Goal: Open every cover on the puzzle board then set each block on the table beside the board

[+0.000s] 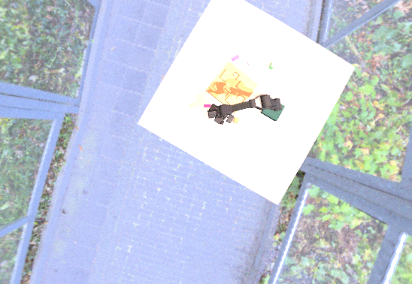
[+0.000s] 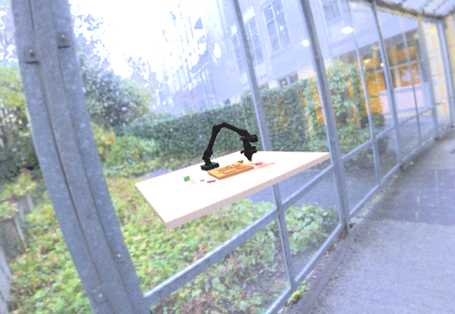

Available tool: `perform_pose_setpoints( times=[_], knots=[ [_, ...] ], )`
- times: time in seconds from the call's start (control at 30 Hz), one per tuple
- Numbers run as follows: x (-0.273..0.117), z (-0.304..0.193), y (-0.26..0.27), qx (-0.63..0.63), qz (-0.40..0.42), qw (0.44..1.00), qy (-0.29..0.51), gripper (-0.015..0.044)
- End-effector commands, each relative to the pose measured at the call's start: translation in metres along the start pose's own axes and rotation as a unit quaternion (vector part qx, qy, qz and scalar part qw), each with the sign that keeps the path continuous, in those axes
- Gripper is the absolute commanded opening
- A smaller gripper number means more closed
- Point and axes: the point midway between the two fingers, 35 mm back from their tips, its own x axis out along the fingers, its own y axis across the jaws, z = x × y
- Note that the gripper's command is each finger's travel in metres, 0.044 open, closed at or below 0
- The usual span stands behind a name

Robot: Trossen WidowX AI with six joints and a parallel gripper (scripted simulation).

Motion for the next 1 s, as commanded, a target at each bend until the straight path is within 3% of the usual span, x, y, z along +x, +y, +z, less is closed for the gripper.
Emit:
perform_pose_setpoints(
  times=[0.0,0.4,0.83,0.97],
  knots=[
    [0.012,-0.003,0.002,-0.001,0.003,1.000,0.007,0.0080],
    [0.017,-0.004,0.003,-0.001,0.004,1.000,0.007,0.0080],
    [0.014,-0.002,0.002,0.000,0.003,1.000,0.003,0.0421],
    [0.003,-0.001,0.002,0.000,0.003,1.000,0.003,0.0440]
  ],
)
